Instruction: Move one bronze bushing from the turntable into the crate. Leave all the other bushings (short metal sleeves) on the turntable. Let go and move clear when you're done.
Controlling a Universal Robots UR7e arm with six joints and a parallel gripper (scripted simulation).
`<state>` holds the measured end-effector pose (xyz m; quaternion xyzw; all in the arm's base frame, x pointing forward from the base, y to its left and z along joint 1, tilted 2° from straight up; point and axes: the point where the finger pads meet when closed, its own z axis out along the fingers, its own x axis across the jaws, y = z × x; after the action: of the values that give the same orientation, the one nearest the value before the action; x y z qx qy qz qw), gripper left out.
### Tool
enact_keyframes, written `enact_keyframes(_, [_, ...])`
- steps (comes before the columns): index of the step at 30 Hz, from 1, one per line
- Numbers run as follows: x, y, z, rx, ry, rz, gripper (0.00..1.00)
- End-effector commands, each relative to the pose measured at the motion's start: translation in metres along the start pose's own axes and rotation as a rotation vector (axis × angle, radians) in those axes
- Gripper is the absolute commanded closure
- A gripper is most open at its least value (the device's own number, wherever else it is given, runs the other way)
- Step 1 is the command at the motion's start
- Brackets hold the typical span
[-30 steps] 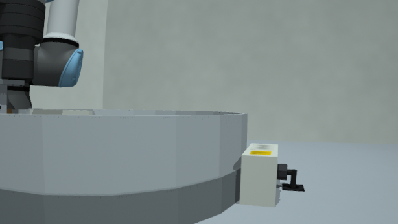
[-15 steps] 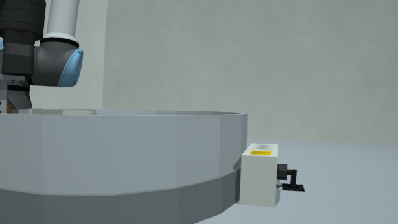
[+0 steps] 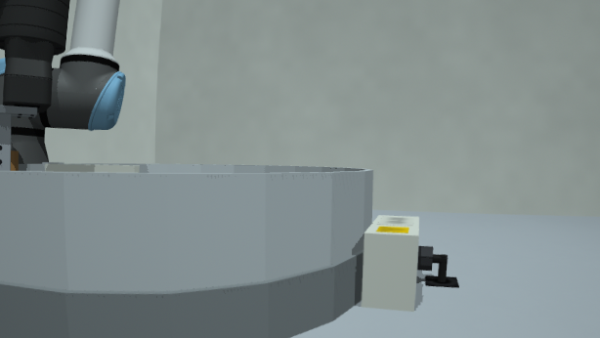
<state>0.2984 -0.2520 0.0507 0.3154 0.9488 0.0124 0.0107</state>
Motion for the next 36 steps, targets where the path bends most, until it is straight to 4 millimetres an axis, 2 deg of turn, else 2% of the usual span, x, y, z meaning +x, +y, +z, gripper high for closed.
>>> enact_keyframes(1, [0.0,0.0,-0.003,0.0,-0.001,0.0,1.0])
enact_keyframes(36, [0.0,0.0,-0.018,0.0,-0.001,0.0,1.0])
